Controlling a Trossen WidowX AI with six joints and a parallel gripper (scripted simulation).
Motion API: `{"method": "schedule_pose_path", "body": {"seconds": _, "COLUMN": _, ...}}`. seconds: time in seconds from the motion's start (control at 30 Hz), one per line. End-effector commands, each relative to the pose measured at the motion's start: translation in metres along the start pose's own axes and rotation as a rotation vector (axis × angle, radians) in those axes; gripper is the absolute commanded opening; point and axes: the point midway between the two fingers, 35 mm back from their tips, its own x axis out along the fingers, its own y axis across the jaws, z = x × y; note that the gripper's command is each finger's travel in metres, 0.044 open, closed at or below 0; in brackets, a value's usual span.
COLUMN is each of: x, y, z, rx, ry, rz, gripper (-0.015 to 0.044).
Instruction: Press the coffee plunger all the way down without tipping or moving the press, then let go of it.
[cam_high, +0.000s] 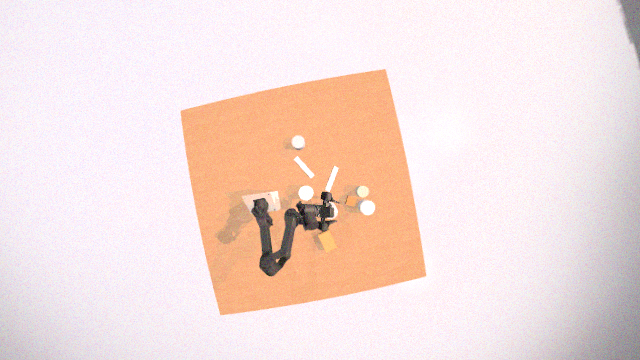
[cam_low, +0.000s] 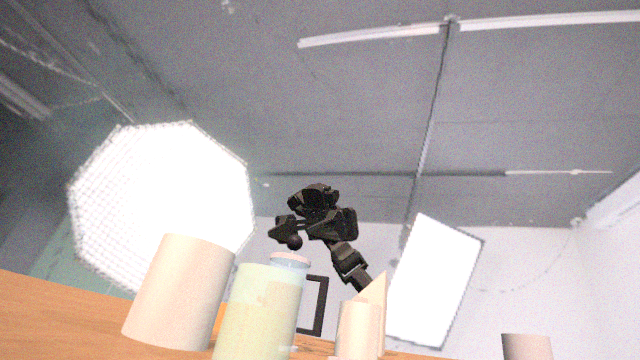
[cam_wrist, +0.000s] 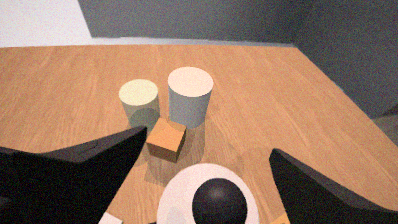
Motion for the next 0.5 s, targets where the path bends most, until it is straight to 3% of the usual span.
{"method": "schedule_pose_path", "body": {"seconds": 0.0, "x": -0.009, "y": 0.0, "z": 0.012, "rx": 0.01, "ry": -0.002, "rz": 0.0, "gripper": 0.044}}
{"method": "schedule_pose_path", "body": {"seconds": 0.27, "x": -0.063, "y": -0.008, "z": 0.052, "rx": 0.004, "ry": 0.008, "rz": -0.004, "gripper": 0.044}}
{"method": "schedule_pose_path", "body": {"seconds": 0.47, "x": -0.064, "y": -0.007, "z": 0.052, "rx": 0.004, "ry": 0.008, "rz": -0.004, "gripper": 0.044}}
